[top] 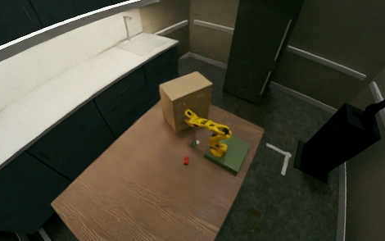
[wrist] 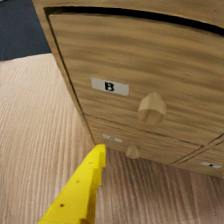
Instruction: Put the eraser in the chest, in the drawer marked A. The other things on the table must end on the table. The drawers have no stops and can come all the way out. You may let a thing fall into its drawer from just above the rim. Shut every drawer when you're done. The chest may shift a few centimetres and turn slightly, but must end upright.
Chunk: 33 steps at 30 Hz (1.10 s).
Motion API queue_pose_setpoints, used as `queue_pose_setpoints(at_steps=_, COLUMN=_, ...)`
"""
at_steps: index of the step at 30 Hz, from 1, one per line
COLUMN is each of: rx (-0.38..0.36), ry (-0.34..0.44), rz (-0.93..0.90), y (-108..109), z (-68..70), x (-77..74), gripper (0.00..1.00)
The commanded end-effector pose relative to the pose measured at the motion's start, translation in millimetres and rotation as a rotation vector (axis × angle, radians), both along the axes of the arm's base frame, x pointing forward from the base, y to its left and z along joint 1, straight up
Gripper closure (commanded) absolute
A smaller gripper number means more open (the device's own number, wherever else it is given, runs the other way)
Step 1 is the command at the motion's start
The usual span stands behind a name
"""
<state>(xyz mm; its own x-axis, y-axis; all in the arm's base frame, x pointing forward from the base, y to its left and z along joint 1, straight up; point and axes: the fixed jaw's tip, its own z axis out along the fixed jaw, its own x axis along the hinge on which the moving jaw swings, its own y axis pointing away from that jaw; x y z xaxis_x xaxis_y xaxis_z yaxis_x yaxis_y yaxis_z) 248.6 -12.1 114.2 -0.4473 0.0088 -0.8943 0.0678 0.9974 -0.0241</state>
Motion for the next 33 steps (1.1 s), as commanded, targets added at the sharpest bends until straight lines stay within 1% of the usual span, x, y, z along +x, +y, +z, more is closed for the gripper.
queue_pose_setpoints(at_steps=1, rx=0.007, ry=-0.051, rz=0.007, y=3, z=-3.7, x=2.0, gripper=0.50)
queue_pose_setpoints(at_steps=3, rx=0.005, ry=-0.080, rz=0.006, y=3, z=-3.0, x=2.7, gripper=0.50)
queue_pose_setpoints(at_steps=5, rx=0.005, ry=-0.080, rz=0.006, y=3, z=-3.0, x=2.7, gripper=0.50)
queue_pose_setpoints(at_steps=12, rx=0.001, ry=-0.184, rz=0.006, y=3, z=0.2, x=2.9, gripper=0.50)
queue_pose_setpoints(at_steps=20, rx=-0.003, ry=-0.302, rz=0.005, y=3, z=5.3, x=-0.4, gripper=0.50)
queue_pose_setpoints(at_steps=22, rx=-0.003, ry=-0.302, rz=0.005, y=3, z=5.3, x=-0.4, gripper=0.50)
queue_pose_setpoints(at_steps=33, rx=-0.009, ry=-0.461, rz=0.005, y=4, z=14.4, x=-11.0, gripper=0.50)
